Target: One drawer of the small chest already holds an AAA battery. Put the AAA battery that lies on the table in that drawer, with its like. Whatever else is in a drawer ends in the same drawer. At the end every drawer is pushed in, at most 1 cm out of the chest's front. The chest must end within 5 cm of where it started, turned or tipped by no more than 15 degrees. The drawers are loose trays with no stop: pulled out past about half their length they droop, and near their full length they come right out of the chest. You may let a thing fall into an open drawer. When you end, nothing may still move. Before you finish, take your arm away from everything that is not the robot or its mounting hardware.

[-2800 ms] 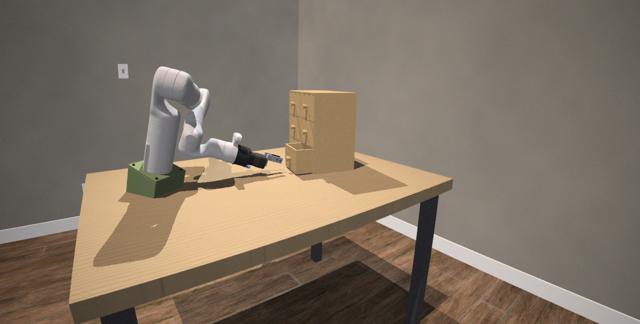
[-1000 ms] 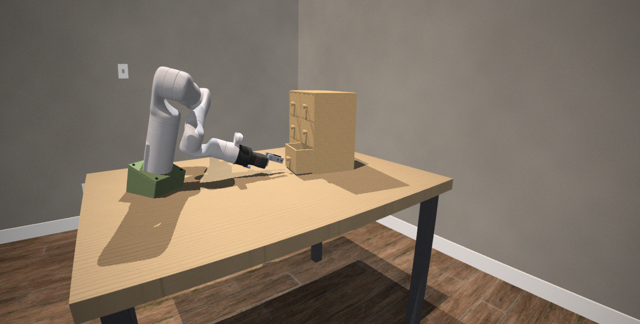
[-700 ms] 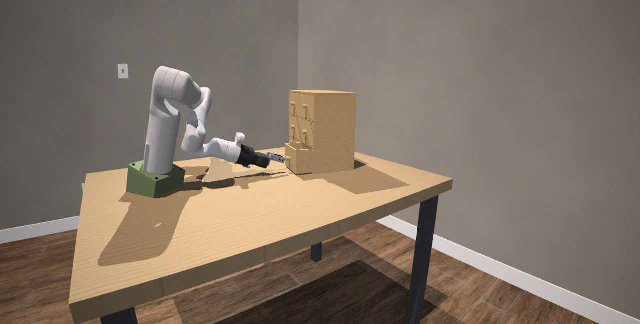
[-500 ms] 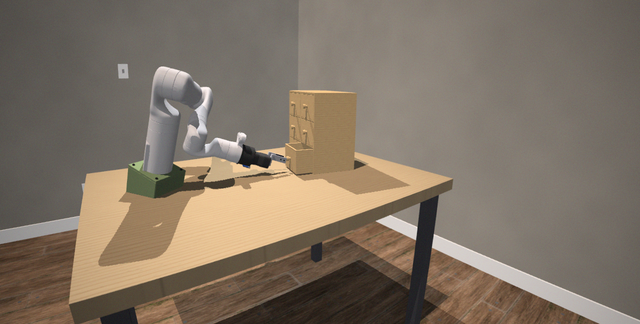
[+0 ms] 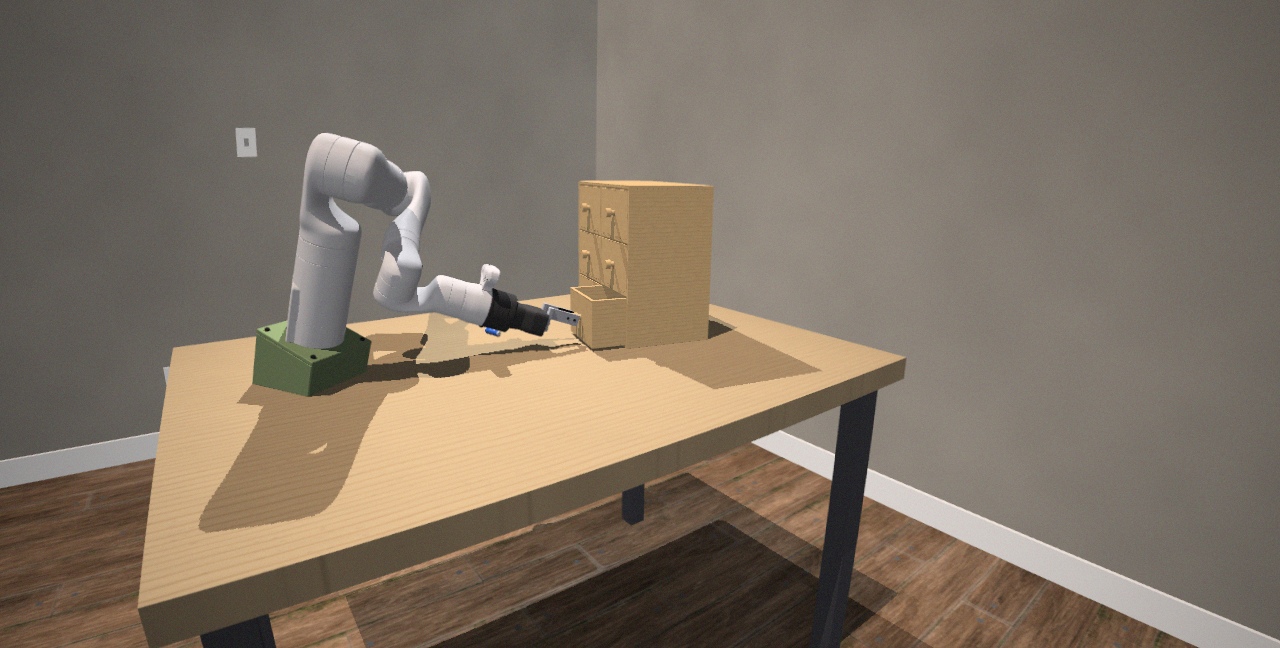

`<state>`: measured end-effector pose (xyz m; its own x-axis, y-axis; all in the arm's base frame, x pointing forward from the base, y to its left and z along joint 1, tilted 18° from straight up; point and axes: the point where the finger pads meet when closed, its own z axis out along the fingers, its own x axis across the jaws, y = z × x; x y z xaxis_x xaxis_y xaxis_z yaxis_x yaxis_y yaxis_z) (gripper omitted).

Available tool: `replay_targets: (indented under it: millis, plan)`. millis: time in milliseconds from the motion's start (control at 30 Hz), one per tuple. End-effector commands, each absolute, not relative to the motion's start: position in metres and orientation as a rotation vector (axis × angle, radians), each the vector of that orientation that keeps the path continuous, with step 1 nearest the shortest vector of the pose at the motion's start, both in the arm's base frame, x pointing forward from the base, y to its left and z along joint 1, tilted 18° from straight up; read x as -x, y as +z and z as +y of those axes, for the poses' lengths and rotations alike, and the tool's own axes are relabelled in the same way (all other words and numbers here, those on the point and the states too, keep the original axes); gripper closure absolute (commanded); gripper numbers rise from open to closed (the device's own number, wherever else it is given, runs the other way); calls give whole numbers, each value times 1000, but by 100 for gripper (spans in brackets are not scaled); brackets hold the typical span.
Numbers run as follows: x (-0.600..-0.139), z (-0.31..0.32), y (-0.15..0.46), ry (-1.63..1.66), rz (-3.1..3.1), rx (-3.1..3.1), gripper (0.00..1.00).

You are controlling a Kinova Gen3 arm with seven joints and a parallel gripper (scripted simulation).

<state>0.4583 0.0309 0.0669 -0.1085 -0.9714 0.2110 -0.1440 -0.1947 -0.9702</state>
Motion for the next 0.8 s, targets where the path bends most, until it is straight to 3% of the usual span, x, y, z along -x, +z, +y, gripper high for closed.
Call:
replay_targets:
  millis: [0, 767]
  plan:
    - [-460, 30, 69, -1391, 1298, 1396, 33]
    - [-464, 30, 70, -1391, 1298, 1396, 33]
